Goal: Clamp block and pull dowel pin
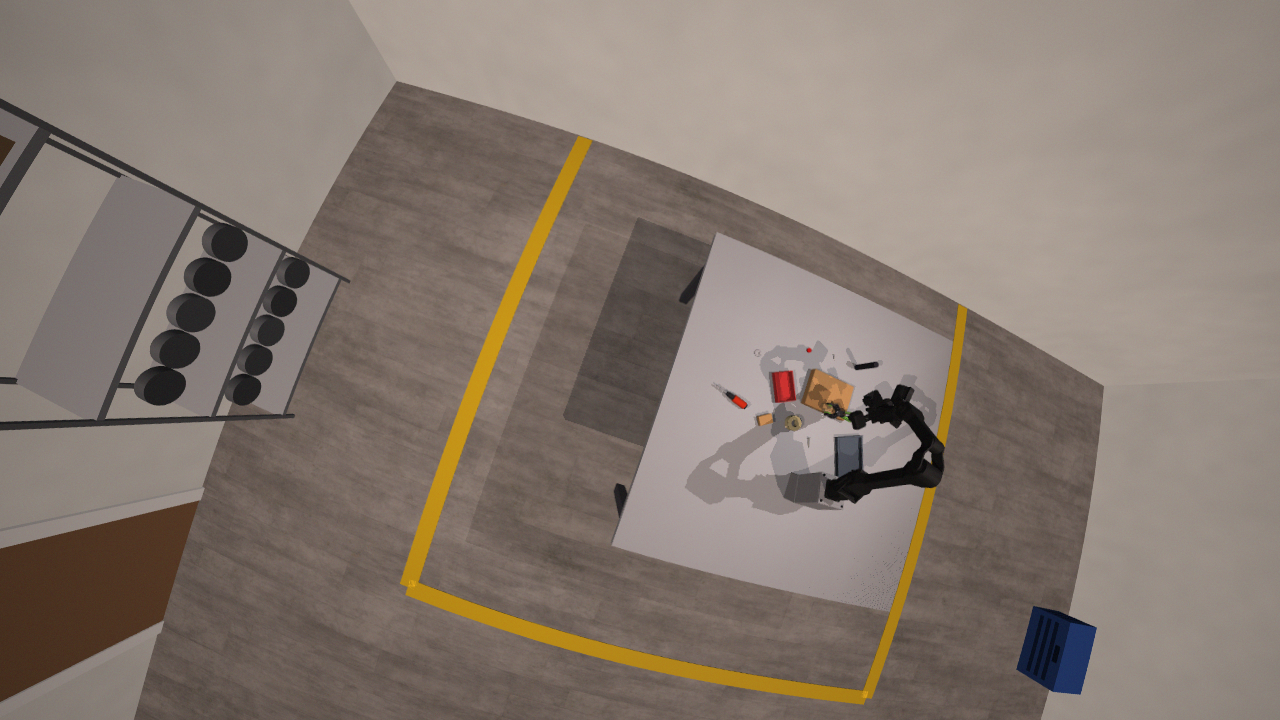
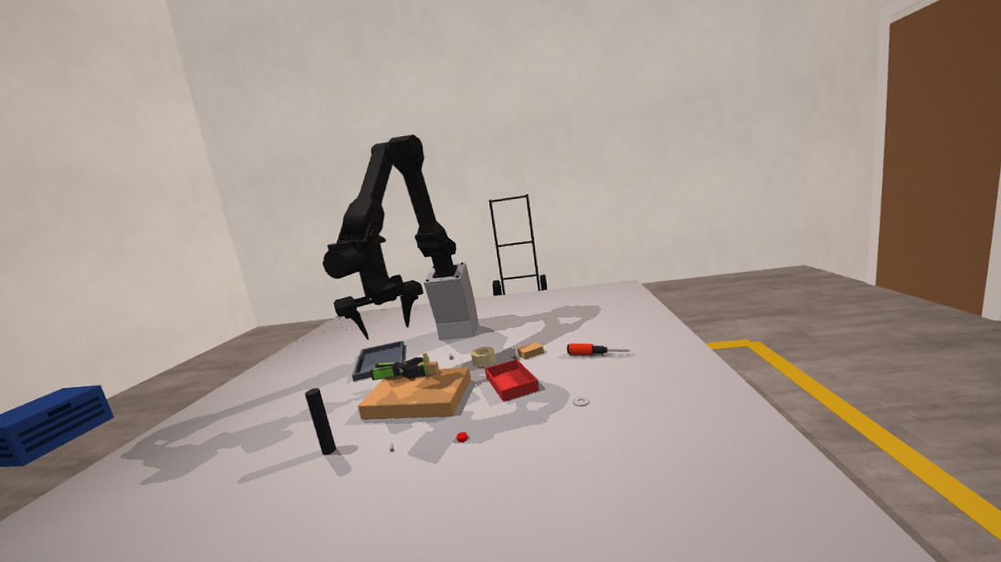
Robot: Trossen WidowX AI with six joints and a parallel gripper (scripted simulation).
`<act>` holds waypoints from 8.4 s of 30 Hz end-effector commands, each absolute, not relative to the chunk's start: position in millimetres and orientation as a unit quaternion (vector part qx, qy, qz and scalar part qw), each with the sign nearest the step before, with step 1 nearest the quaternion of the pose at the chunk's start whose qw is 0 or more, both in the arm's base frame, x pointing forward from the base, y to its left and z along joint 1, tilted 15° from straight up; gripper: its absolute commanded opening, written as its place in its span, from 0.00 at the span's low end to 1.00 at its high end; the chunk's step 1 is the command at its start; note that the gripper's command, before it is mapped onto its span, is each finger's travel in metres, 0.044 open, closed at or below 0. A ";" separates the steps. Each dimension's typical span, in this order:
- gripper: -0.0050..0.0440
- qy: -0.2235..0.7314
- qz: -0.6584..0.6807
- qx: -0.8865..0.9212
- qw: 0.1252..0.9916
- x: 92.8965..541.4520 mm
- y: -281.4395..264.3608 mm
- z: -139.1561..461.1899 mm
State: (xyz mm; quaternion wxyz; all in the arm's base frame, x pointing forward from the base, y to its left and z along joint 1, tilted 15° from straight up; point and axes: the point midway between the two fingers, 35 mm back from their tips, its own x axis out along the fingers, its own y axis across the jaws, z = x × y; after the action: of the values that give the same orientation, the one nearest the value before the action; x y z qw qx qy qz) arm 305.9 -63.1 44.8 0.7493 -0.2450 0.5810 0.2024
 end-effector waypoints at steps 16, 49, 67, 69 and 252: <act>1.00 0.602 0.127 -0.150 0.774 307.0 -54.0 42.6; 1.00 0.614 -0.008 0.020 0.789 308.3 -39.2 39.4; 1.00 0.608 -0.082 0.115 0.781 308.7 -31.0 37.6; 1.00 0.607 -0.091 0.127 0.779 308.7 -29.9 37.4; 0.37 0.425 -0.436 0.571 0.550 322.3 13.9 -29.7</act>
State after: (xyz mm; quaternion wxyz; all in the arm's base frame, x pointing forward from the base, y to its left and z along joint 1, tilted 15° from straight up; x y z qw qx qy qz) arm 322.9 14.5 -28.3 0.5511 0.5720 0.4256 -0.4336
